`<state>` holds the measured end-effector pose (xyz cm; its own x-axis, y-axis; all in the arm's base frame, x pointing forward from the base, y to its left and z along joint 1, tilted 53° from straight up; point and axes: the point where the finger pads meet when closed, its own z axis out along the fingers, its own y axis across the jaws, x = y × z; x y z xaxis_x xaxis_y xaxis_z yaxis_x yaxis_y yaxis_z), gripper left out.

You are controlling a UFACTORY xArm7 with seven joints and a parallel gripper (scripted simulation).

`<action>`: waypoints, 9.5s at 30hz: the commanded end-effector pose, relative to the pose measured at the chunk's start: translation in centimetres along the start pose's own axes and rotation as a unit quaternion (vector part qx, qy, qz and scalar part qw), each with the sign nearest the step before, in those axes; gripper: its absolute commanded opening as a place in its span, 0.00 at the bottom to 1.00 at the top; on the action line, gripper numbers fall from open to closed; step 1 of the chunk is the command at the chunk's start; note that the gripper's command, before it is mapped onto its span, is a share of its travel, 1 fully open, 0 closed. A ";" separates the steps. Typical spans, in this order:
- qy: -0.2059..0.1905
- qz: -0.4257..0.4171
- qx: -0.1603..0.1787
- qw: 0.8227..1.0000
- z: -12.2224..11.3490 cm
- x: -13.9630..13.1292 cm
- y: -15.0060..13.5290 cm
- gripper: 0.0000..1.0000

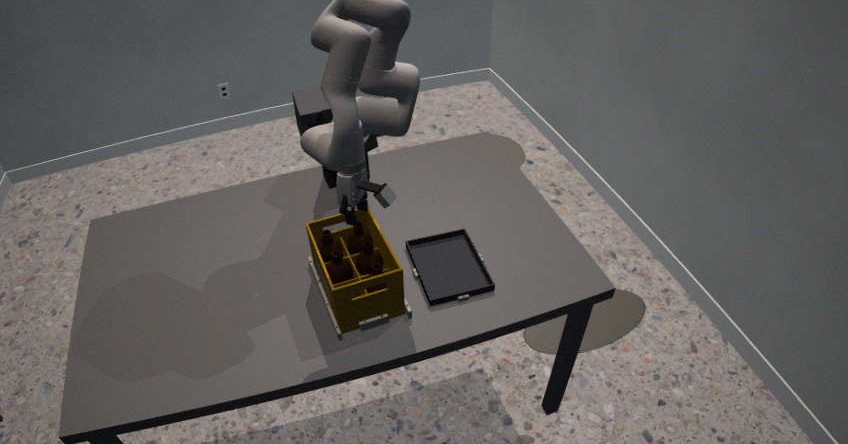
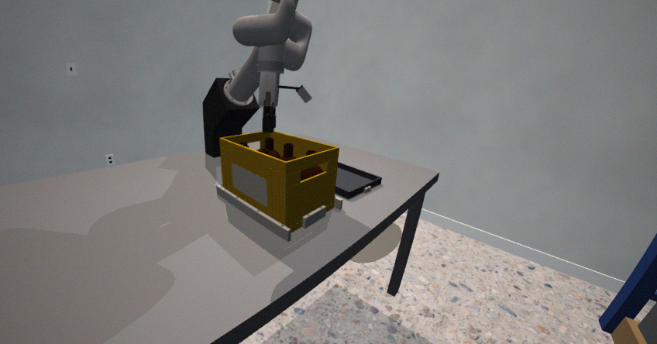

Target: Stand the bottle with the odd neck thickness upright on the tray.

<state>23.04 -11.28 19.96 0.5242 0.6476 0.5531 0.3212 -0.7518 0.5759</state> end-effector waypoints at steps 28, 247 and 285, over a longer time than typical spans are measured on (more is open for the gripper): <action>0.000 0.000 -0.001 1.000 0.6 0.0 0.1 0.65; 0.000 0.000 -0.001 1.000 -0.4 0.0 0.1 0.65; 0.000 0.000 -0.001 1.000 -3.8 0.0 0.1 0.00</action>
<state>20.14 -10.85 22.25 0.5239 0.6476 0.5534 0.3215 -0.7519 0.5756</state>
